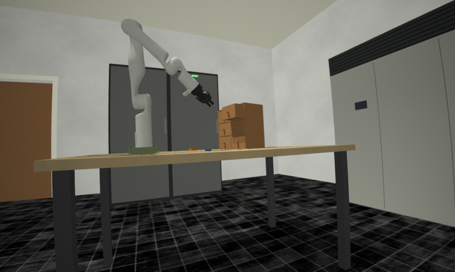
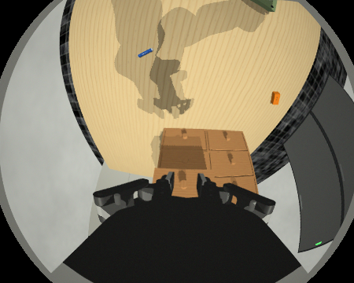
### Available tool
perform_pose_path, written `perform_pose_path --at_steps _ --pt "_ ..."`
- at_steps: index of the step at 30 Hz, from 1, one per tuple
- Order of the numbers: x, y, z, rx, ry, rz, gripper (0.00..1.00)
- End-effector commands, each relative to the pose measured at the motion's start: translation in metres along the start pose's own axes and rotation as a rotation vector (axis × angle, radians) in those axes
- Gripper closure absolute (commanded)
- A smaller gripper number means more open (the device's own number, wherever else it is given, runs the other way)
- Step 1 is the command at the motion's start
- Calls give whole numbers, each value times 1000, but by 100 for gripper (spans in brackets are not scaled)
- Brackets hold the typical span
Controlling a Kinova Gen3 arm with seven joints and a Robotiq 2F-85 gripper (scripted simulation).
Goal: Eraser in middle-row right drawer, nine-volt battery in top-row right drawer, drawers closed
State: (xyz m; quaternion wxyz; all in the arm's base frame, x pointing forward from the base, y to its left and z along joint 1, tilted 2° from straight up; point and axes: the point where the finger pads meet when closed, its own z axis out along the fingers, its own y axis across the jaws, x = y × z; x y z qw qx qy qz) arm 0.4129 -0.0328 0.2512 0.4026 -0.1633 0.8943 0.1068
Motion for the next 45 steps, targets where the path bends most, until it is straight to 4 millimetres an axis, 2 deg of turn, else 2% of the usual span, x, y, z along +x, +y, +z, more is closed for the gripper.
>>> perform_pose_path --at_steps 1,45 --pt "-2 -1 -1 13 25 -20 67" --pt "-7 -1 -25 15 224 -19 67"
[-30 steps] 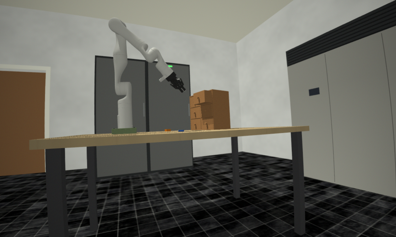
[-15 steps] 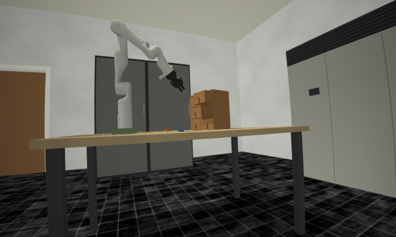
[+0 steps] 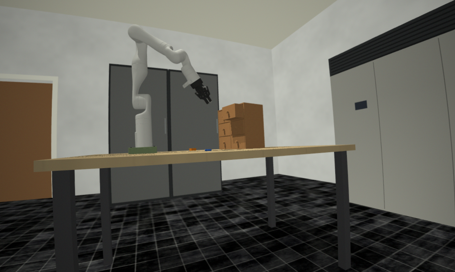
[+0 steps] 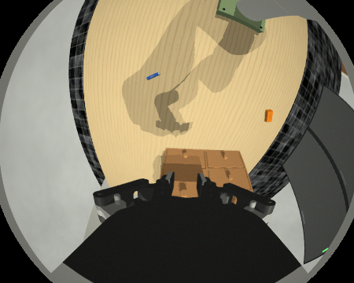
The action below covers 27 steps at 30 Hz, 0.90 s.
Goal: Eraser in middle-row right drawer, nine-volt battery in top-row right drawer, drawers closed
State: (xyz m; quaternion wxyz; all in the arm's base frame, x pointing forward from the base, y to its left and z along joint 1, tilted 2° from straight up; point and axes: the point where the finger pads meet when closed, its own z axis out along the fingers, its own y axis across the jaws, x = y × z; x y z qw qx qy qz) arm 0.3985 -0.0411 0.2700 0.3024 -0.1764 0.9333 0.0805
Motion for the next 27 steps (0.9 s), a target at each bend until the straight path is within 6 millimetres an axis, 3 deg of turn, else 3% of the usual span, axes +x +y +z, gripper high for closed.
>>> perform_pose_path --at_steps 1,27 --pt "-3 1 -1 3 8 -8 67" --pt "-3 1 -24 3 192 -8 67"
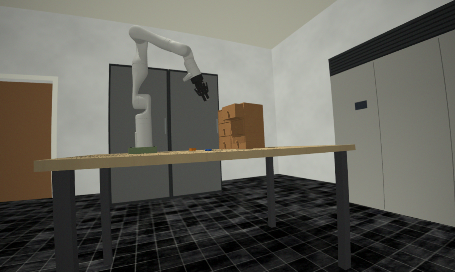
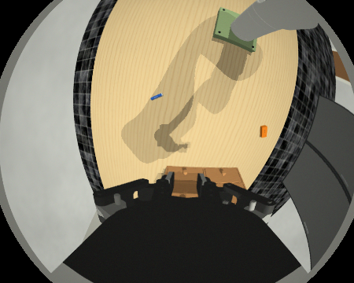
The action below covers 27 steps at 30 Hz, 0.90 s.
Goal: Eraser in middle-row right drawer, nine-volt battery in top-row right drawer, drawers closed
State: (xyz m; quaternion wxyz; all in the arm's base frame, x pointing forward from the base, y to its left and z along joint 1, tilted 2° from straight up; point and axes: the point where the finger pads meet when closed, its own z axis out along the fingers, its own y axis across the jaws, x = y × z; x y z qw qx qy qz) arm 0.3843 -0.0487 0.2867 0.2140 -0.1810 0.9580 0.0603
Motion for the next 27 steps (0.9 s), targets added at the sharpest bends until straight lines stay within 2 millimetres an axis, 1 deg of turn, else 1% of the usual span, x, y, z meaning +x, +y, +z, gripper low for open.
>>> perform_pose_path --at_steps 1,27 --pt "-5 2 -3 -3 12 -10 67" --pt "0 1 -27 -2 210 -10 67"
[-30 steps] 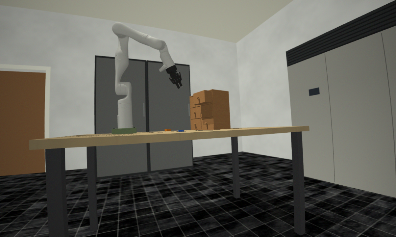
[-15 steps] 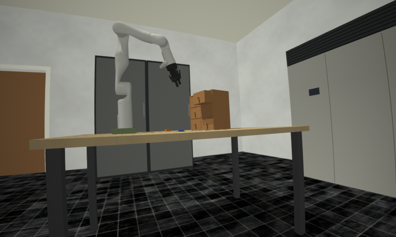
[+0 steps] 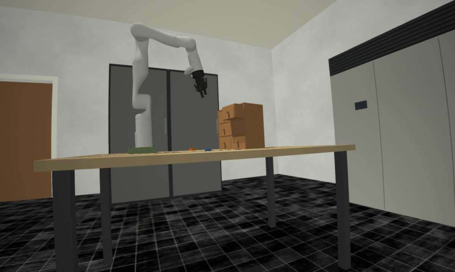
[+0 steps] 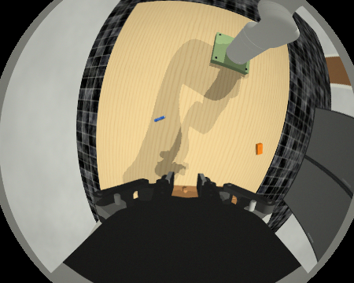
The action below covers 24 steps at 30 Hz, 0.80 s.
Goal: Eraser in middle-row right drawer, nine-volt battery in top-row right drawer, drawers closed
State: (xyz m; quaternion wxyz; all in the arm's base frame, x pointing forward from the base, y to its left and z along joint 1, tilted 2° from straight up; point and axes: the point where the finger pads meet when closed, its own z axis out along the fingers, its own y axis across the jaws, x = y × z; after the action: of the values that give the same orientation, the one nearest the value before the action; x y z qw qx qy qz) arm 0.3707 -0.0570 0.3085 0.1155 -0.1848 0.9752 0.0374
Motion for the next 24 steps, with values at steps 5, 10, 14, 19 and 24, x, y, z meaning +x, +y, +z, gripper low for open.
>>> perform_pose_path --at_steps 5,10,14,19,24 --pt "-2 3 -5 -9 45 -13 67" --pt "-1 3 -10 -9 82 -13 67" --pt "0 3 -11 -9 95 -13 67" --pt "2 3 -15 -9 126 -13 67" --pt "3 3 -18 -8 153 -13 67"
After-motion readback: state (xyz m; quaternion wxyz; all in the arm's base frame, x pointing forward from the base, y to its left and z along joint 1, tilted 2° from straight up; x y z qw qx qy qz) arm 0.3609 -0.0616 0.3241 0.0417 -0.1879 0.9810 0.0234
